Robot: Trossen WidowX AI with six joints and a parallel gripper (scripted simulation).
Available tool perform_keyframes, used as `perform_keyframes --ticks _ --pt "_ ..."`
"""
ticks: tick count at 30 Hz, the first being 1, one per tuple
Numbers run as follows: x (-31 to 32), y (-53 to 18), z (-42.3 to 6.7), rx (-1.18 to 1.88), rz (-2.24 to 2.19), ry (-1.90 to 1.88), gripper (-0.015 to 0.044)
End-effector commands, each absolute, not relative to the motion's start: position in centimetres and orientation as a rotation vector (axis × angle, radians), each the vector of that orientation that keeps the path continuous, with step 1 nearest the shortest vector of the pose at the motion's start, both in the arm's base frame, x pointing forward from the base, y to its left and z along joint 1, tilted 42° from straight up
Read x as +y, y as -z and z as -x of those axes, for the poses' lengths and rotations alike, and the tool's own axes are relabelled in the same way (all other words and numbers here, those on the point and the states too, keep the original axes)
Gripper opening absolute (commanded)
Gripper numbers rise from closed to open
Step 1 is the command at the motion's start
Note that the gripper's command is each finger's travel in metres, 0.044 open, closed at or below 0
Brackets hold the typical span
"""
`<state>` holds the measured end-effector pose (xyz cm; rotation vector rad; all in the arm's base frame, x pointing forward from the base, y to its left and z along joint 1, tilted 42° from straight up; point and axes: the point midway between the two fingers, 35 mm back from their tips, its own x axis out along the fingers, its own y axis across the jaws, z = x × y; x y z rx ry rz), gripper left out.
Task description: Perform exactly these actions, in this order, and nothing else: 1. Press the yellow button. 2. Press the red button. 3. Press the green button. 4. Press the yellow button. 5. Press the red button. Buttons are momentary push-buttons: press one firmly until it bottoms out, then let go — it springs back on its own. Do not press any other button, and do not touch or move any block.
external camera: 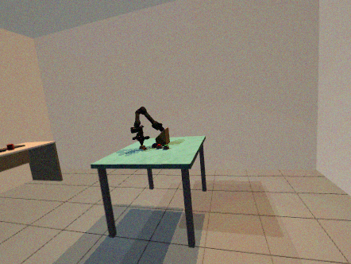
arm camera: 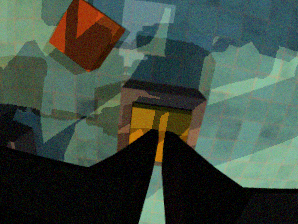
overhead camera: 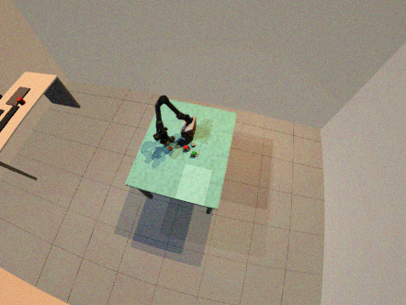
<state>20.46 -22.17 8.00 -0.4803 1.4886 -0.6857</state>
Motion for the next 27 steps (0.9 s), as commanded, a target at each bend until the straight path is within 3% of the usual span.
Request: perform_keyframes --ticks 1,17,27 --pt "-21.5 -8.7 -20.6 1.489 0.479 0.683 0.0020" --pt "-15.9 -14.7 -21.0 1.490 0.476 0.676 0.0020" --pt "-13.6 -12.9 -22.3 1.479 0.455 0.673 0.0020"
